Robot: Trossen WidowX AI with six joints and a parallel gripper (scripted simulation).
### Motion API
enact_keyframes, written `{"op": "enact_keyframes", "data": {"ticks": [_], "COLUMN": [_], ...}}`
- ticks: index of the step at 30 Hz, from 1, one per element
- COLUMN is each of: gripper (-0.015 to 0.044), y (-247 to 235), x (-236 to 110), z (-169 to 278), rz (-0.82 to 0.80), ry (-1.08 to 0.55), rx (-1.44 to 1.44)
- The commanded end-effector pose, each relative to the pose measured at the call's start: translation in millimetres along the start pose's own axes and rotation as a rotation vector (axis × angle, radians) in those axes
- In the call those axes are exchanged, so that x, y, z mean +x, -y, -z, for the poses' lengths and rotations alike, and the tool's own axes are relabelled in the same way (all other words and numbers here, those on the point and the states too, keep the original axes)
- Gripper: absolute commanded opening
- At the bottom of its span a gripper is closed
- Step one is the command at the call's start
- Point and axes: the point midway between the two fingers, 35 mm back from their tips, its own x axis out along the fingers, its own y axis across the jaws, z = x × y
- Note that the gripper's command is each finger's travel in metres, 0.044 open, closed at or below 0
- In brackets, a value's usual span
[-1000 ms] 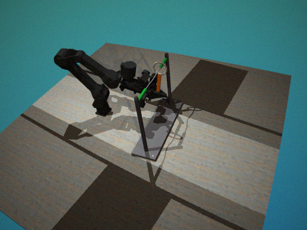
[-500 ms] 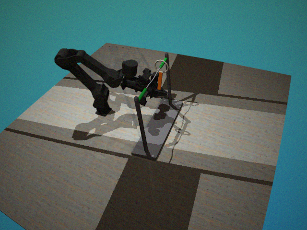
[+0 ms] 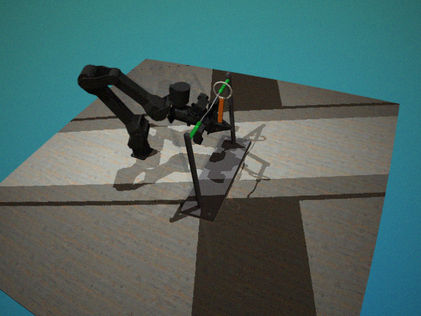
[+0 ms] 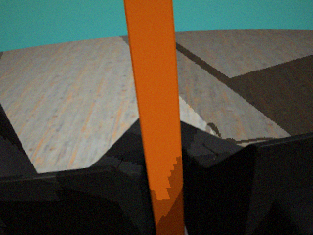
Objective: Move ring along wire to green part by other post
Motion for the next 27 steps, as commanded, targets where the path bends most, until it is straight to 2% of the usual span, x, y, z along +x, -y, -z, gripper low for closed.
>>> {"op": "enact_keyframes", "data": {"ticks": [1,24,27], "gripper": [-0.015,-0.015,-0.0071], "y": [0.8,1.0,0.5], "x": [0.8,1.9,2.0], "z": [8.4,15.5,15.3], "rz": [0.004,0.004,0.0], "ry": [-0.006,-0.006,-0.007], "rx": [0.004,0.004,-0.002]}}
